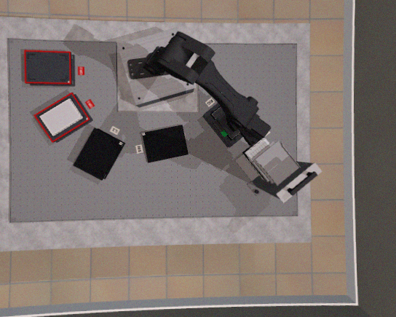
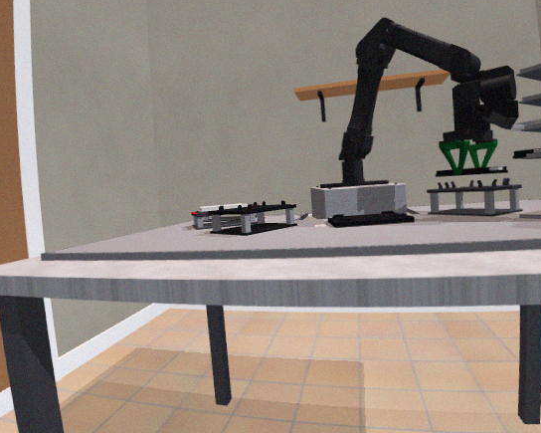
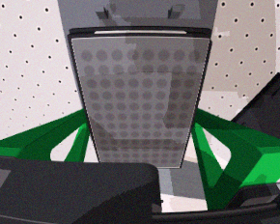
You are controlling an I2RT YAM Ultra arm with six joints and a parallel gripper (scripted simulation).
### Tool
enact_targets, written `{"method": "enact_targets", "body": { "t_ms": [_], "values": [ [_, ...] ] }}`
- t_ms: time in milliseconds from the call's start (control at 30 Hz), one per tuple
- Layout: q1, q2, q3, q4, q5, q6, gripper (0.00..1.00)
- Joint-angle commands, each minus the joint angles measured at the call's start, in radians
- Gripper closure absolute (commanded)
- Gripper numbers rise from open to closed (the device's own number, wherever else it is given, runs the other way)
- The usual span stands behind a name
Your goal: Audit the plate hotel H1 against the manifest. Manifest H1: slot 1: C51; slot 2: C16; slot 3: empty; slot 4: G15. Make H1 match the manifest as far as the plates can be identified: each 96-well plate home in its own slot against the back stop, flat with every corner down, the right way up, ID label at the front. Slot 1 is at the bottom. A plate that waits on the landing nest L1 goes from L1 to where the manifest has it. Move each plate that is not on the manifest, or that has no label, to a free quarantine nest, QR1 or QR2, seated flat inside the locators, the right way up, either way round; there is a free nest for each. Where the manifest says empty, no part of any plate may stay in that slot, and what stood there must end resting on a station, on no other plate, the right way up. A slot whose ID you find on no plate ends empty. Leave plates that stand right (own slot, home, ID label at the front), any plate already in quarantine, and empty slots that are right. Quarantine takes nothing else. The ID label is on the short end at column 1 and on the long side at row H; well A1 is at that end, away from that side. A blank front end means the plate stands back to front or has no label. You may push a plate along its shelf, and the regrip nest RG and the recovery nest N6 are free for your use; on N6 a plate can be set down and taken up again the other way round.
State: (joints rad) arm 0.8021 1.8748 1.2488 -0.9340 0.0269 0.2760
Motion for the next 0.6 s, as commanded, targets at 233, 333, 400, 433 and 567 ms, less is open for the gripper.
{"method": "enact_targets", "body": {
  "t_ms": [233,333,400,433,567],
  "values": [
    [0.002,-0.038,0.034,-0.037,0.000,0.002,0.14],
    [0.002,-0.042,0.041,-0.049,0.000,0.002,0.14],
    [0.002,-0.044,0.046,-0.056,0.000,0.003,0.14],
    [0.003,-0.046,0.049,-0.060,0.000,0.003,0.14],
    [0.003,-0.051,0.059,-0.075,0.000,0.003,0.14]
  ]
}}
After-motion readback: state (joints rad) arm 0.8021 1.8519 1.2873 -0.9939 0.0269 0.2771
